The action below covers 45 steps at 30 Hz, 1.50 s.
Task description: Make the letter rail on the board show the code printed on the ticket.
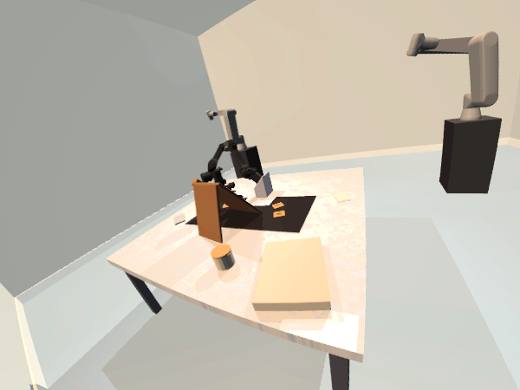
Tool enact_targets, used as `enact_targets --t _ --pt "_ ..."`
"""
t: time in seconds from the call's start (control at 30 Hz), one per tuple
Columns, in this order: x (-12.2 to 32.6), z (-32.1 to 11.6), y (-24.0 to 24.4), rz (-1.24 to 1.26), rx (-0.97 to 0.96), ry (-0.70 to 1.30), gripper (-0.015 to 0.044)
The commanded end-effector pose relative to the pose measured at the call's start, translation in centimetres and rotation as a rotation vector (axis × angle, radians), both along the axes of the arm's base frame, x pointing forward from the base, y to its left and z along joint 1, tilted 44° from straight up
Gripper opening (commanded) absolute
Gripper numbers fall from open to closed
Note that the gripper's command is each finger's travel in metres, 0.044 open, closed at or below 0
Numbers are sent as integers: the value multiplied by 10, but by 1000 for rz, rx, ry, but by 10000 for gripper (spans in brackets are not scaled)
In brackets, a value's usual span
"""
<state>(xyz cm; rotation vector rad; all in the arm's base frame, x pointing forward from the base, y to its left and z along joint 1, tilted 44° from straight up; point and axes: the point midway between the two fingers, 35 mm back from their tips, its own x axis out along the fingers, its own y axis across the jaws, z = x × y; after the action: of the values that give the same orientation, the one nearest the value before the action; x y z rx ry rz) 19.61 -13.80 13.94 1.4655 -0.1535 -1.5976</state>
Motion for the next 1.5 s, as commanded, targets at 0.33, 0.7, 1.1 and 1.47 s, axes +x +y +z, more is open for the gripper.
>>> enact_targets --t 0.33,0.7,1.1,1.47 --pt "4 -21 -25 -8 -8 -9 340" --pt "4 -22 -26 -8 -8 -9 340" --pt "7 -34 -37 -8 -9 -9 340" --pt "7 -34 -38 -8 -9 -9 340"
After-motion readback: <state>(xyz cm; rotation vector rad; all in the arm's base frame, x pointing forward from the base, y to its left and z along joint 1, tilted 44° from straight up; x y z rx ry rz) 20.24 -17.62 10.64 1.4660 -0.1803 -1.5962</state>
